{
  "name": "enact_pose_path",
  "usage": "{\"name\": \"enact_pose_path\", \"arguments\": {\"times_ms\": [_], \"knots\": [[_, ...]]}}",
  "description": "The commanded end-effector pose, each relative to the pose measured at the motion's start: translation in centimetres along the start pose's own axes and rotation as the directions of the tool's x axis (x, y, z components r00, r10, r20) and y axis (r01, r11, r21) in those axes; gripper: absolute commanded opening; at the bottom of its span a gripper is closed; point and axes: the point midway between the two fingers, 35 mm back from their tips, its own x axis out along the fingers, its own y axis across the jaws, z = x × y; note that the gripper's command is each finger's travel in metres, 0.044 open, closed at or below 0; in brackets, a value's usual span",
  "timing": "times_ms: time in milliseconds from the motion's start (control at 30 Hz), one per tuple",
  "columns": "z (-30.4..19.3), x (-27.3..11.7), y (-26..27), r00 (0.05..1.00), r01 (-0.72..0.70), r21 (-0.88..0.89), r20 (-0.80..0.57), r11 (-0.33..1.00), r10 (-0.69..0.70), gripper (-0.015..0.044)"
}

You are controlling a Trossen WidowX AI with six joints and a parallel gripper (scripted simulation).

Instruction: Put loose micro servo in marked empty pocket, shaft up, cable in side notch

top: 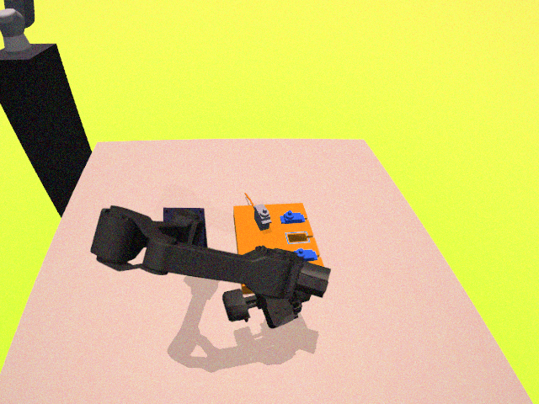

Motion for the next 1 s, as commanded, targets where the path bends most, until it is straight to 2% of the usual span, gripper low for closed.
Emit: {"name": "enact_pose_path", "arguments": {"times_ms": [0, 133, 433, 967], "knots": [[0.0, 0.0, 0.1, 1.000, -0.002, -0.002, -0.001, 1.000, 0.002, 0.0426], [-0.5, -0.1, 0.7, 1.000, -0.012, -0.067, -0.008, 0.998, 0.012, 0.0440], [-2.7, -0.8, 3.6, 0.998, -0.063, -0.351, -0.041, 0.934, 0.052, 0.0440], [-7.4, -2.4, 7.8, 0.990, -0.140, -0.755, -0.096, 0.641, 0.104, 0.0440]]}}
